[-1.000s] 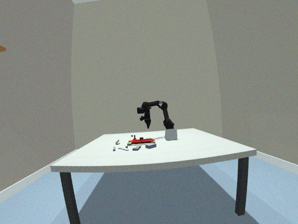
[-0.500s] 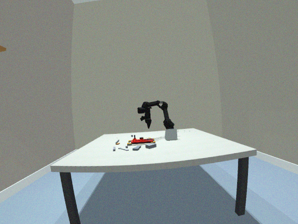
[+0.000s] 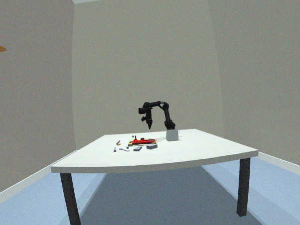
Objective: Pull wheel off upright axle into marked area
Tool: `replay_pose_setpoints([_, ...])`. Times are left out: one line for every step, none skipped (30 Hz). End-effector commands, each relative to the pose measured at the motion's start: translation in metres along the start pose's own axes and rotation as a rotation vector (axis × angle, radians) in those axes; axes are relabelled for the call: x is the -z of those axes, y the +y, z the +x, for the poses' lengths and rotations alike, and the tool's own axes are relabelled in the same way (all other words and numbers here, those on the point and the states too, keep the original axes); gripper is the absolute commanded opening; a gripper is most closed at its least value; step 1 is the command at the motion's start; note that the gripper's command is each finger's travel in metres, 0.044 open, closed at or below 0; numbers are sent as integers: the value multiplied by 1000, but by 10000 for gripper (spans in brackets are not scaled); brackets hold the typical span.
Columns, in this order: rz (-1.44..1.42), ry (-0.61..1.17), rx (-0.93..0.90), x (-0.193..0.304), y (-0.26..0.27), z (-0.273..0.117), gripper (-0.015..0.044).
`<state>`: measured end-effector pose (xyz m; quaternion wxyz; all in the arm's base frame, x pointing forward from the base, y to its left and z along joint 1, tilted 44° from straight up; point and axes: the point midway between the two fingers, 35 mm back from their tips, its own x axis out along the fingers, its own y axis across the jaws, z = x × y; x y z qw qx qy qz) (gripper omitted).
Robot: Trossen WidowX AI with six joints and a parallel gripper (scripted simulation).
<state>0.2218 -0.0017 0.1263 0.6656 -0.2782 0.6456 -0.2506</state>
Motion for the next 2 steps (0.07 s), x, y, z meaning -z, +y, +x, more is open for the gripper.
replay_pose_setpoints([4,3,-2,1,0,0,440])
replay_pose_setpoints([4,3,-2,1,0,0,440])
